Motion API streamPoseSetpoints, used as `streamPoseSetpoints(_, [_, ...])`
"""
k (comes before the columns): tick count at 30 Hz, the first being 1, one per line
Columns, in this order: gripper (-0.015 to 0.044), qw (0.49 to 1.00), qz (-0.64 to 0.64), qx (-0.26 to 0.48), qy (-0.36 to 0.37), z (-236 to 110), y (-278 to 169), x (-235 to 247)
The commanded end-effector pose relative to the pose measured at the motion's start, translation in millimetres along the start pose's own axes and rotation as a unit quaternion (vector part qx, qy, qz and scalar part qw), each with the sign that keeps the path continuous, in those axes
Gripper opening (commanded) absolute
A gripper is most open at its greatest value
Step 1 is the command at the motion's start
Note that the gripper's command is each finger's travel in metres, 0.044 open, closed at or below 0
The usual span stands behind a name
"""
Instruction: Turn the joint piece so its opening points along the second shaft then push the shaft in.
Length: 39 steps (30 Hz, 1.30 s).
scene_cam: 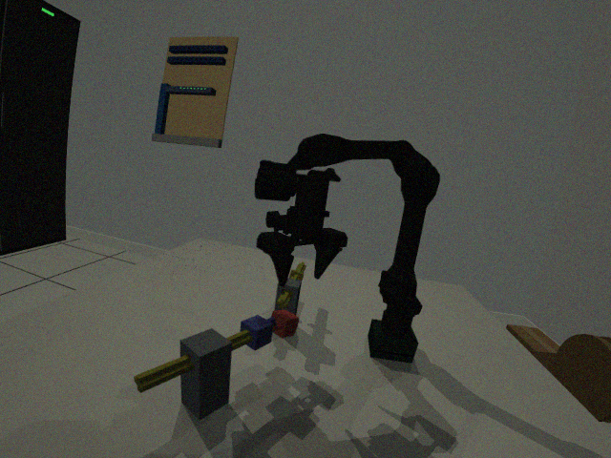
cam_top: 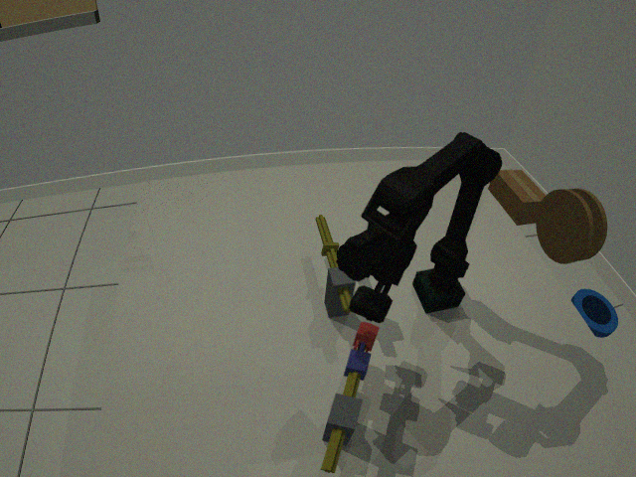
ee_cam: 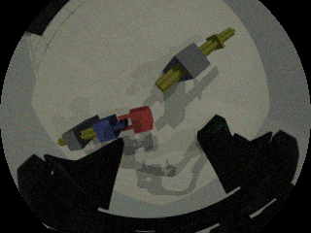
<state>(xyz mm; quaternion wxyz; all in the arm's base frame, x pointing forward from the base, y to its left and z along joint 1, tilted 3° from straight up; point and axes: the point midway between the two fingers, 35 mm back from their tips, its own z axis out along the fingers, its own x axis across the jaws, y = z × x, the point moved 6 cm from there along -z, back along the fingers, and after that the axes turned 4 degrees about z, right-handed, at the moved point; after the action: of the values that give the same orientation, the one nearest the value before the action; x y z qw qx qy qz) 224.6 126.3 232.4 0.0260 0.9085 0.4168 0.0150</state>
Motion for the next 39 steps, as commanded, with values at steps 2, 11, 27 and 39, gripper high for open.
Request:
streamPoseSetpoints(2, [0.0440,0.998,0.065,-0.004,-0.003,1.4,0.5,0.7])
streamPoseSetpoints(11, [0.0440,0.981,0.196,-0.006,-0.008,3.9,0.4,1.8])
streamPoseSetpoints(27, [0.0440,0.908,0.419,-0.014,-0.015,8.4,0.1,3.9])
streamPoseSetpoints(39, [0.0440,0.820,0.572,-0.022,-0.018,11.7,-0.2,5.3])
